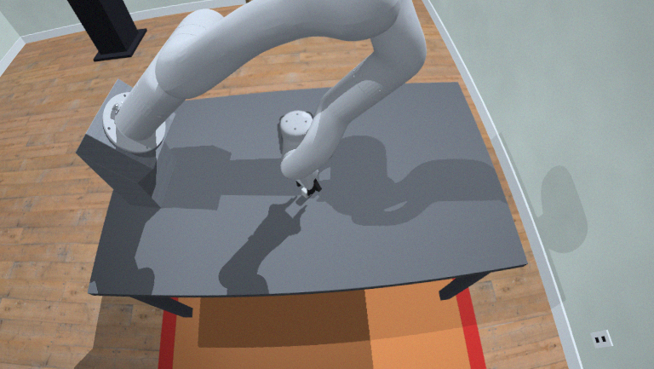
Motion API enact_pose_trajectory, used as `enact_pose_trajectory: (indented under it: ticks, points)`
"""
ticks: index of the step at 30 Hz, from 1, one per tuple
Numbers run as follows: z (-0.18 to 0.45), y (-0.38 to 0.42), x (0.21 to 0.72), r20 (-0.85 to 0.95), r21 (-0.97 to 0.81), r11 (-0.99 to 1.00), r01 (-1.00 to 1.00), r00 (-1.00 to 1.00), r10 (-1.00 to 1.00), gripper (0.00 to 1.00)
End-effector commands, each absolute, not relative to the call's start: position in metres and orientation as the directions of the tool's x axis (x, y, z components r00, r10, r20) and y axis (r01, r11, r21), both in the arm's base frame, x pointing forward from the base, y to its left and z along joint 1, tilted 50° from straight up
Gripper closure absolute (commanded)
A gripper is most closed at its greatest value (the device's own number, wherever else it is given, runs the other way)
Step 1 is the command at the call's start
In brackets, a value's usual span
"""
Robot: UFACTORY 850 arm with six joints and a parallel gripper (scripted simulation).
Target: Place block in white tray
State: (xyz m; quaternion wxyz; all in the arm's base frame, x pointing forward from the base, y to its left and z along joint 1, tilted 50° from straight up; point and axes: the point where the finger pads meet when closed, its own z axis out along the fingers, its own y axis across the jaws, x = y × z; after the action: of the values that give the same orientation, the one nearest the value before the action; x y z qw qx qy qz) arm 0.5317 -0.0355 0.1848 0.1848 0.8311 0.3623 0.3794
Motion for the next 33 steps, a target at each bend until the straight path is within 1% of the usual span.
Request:
enact_pose_trajectory:
  ticks: [1,18,33]
  points:
    - [0.185,-0.035,0.532,0.497,0.582,-0.669,0.462,0.449,0.742,0.53]
    - [0.184,-0.036,0.533,0.497,0.582,-0.669,0.462,0.449,0.742,0.53]
    - [0.164,-0.036,0.556,0.497,0.582,-0.669,0.462,0.449,0.742,0.53]
